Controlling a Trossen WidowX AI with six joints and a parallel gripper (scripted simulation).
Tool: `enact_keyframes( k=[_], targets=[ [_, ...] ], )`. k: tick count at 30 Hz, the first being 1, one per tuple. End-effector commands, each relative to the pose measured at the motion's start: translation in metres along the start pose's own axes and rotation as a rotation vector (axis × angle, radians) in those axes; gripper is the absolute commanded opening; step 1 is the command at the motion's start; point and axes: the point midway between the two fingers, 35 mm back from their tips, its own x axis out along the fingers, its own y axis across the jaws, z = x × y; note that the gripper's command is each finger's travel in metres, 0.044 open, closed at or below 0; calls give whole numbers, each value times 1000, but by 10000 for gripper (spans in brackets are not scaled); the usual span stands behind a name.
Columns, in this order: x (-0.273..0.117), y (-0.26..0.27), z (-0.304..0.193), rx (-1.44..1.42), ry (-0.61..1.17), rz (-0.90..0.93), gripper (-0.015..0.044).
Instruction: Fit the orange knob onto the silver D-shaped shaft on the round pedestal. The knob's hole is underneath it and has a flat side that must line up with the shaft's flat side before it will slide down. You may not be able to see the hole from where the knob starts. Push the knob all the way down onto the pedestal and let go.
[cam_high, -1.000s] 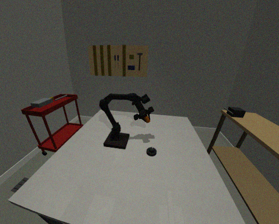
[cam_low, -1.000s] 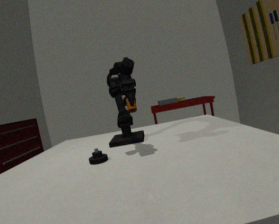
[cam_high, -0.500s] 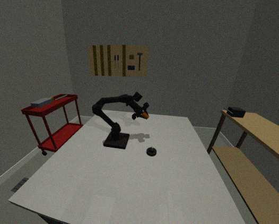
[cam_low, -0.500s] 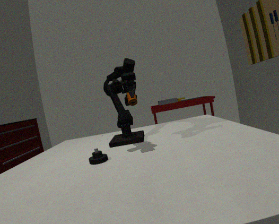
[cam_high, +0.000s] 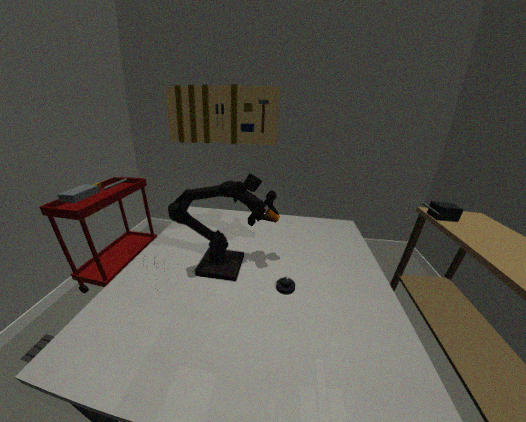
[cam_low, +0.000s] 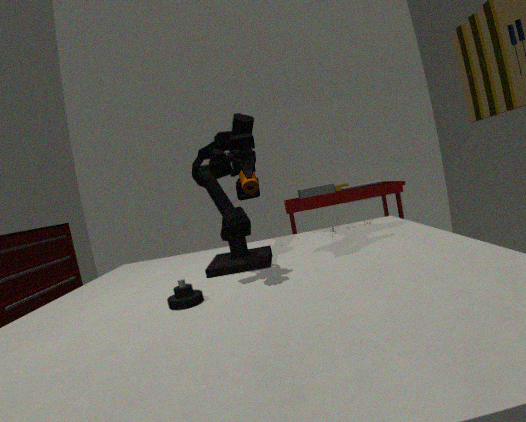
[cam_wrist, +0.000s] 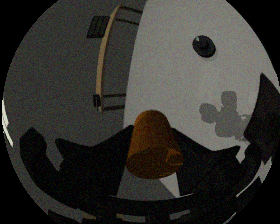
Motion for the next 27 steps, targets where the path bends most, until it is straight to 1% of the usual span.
enact_keyframes(
  k=[1,8,9,27],
  targets=[
    [-4,3,1,9,1,52,0],
    [-3,0,0,9,1,113,0],
    [0,-2,0,9,0,66,0],
    [0,-2,0,9,0,66,0]
  ],
)
